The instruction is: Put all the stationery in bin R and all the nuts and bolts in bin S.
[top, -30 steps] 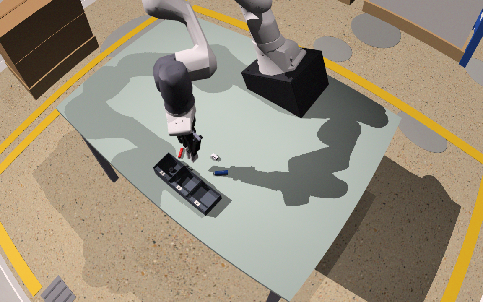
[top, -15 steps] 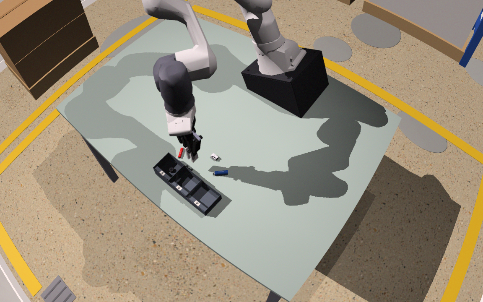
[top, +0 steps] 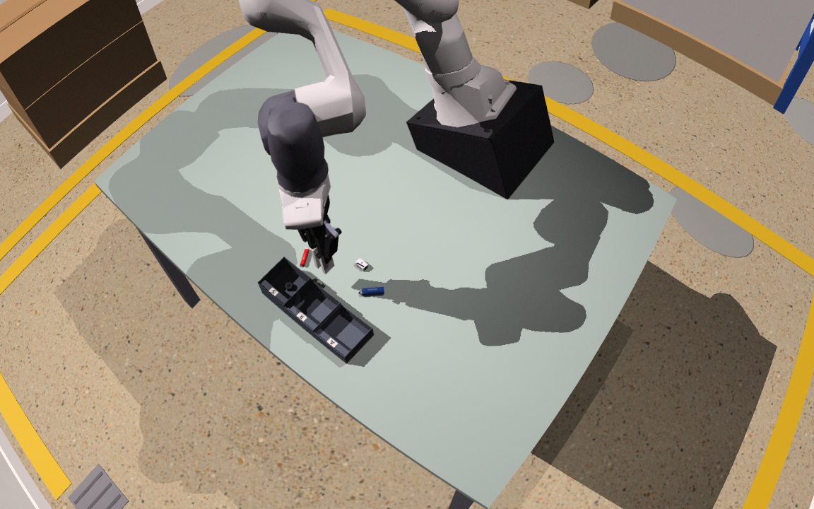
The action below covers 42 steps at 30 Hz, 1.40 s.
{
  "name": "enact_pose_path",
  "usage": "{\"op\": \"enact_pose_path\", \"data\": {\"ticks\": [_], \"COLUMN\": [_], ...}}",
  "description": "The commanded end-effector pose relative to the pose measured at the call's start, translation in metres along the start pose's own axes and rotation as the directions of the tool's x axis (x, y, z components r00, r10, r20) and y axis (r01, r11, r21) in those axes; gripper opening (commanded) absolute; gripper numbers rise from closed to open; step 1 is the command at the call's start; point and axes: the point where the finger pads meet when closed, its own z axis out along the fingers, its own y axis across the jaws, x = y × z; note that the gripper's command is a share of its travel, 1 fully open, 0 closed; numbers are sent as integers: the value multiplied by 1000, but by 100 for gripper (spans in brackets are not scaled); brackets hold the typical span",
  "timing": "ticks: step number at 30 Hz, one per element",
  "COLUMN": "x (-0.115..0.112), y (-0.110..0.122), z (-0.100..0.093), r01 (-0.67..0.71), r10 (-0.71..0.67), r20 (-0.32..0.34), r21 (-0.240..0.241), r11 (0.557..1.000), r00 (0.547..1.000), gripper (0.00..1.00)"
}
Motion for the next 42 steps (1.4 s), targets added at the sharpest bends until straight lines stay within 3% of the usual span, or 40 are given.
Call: {"op": "enact_pose_path", "data": {"ticks": [1, 34, 38, 42], "x": [-2, 5, 23, 42], "y": [0, 4, 19, 34], "z": [0, -7, -7, -7], "r01": [5, 5, -192, -282], "r10": [-5, -5, 192, 282], "r20": [4, 4, 4, 0], "r21": [0, 0, -1, 1], "r11": [1000, 1000, 981, 960], "r00": [1000, 1000, 981, 960], "gripper": [7, 7, 7, 7]}}
